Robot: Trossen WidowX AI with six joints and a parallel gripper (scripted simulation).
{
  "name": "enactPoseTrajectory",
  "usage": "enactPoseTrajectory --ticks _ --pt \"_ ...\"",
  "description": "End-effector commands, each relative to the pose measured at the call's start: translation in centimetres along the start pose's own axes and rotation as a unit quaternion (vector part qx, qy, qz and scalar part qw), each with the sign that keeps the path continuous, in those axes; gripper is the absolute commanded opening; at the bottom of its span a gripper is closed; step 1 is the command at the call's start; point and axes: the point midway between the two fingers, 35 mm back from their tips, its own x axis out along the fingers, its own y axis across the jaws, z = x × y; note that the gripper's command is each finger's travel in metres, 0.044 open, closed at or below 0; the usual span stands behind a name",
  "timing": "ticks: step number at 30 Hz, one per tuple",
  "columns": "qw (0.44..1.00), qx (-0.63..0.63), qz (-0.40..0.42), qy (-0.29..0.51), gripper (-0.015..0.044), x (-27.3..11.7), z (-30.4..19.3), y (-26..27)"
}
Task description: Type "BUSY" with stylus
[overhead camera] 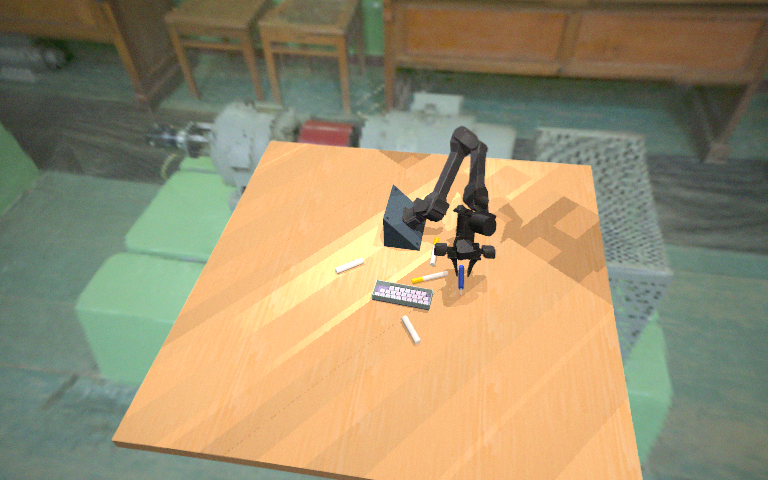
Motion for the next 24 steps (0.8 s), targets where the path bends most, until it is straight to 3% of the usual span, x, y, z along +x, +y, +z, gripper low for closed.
enactPoseTrajectory --ticks 1,24 --pt "1.000 0.003 -0.003 0.001 0.0150 0.3 -0.3 -0.2" --pt "1.000 0.004 -0.002 0.001 0.0150 1.5 -1.0 -0.2"
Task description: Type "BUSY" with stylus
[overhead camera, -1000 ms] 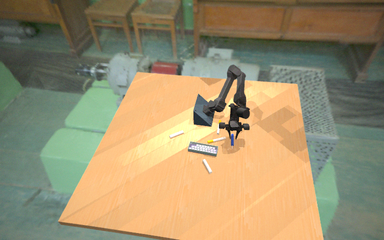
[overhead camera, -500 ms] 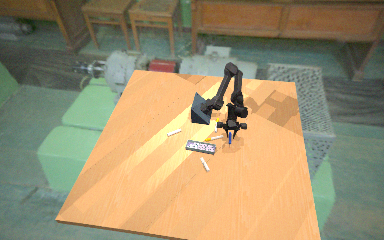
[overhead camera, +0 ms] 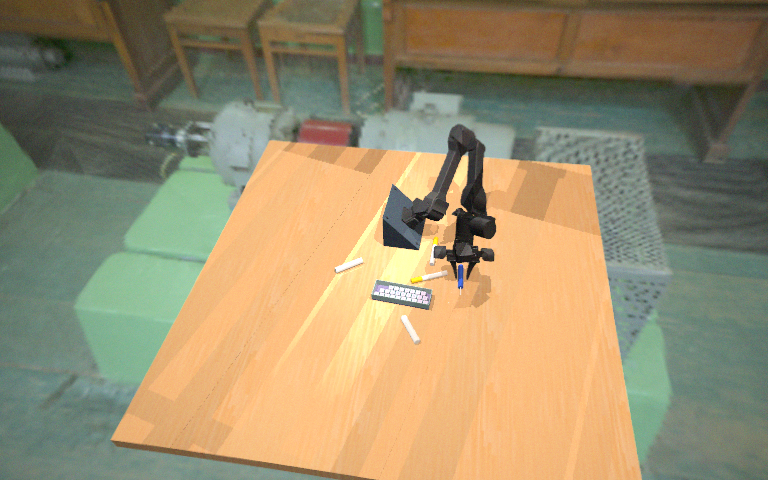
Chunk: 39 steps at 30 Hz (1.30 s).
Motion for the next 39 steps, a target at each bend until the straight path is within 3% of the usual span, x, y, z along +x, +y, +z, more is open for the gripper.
enactPoseTrajectory --ticks 1,22,27,39 --pt "1.000 0.003 -0.003 0.001 0.0150 0.35 -0.28 -0.21" --pt "1.000 0.003 -0.002 0.001 0.0150 1.09 -0.72 -0.20" --pt "1.000 0.001 0.000 0.002 0.0019 1.01 -0.66 -0.07" --pt "1.000 0.000 -0.001 0.002 0.0000 0.79 -0.48 -0.10"
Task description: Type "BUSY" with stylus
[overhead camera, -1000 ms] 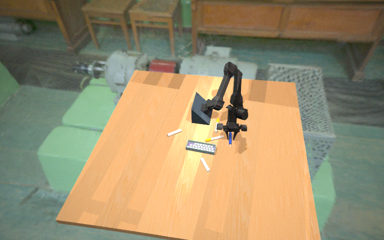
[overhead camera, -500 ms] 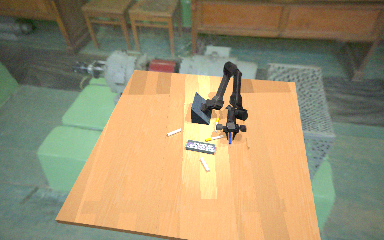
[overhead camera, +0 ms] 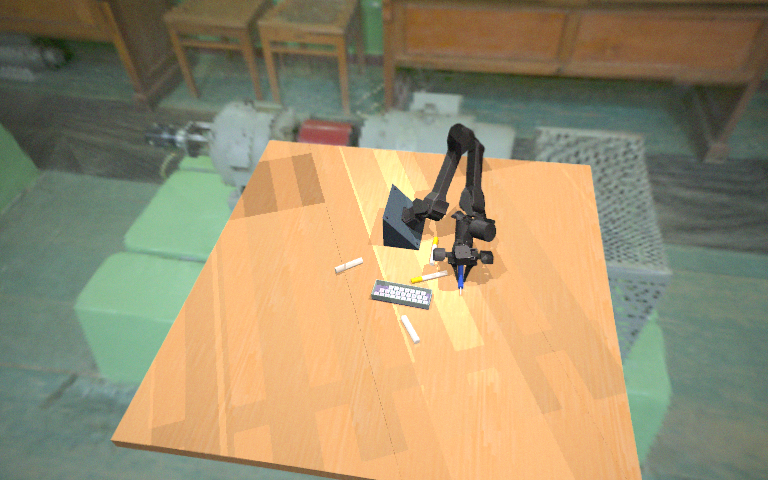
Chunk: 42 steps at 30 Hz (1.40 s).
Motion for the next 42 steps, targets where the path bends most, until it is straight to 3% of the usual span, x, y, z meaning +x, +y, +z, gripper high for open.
enactPoseTrajectory --ticks 1,21,42 --pt "1.000 -0.002 0.000 0.001 0.0000 -0.3 0.2 0.0" --pt "1.000 -0.002 -0.005 0.000 0.0000 -3.9 2.4 -0.2" --pt "0.955 -0.233 -0.160 0.089 0.0000 -3.7 6.9 -2.2"
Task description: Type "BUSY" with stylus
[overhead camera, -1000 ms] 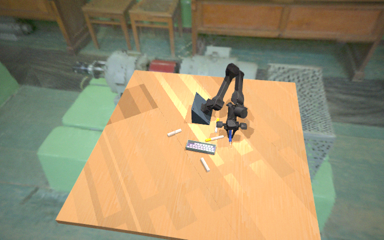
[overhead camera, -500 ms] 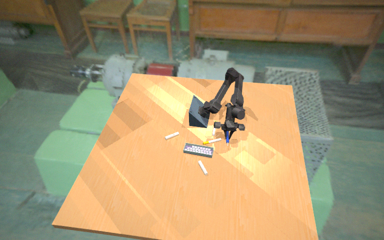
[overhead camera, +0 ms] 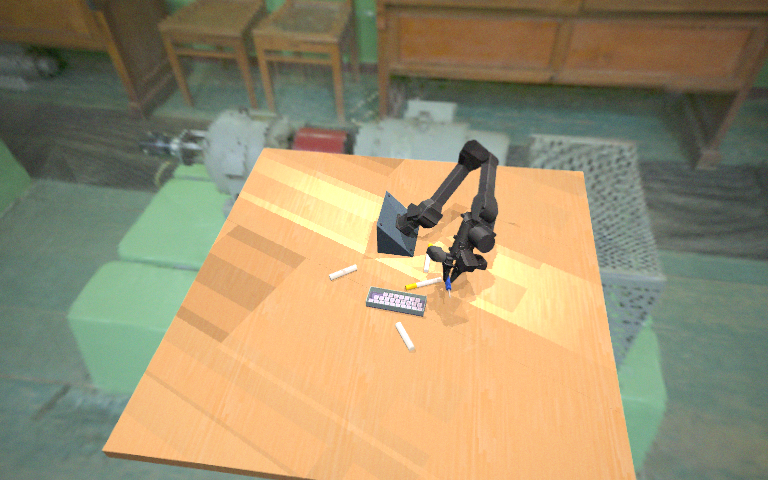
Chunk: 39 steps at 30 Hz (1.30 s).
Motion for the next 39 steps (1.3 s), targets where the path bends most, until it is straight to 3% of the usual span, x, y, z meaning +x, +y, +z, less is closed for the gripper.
enactPoseTrajectory --ticks 1,19,39 --pt "0.998 -0.052 -0.026 0.026 0.0000 0.1 0.7 -0.8" --pt "0.930 -0.299 -0.094 0.191 0.0000 0.6 2.8 -4.3" --pt "0.744 -0.538 -0.052 0.393 0.0000 1.2 4.7 -8.1"
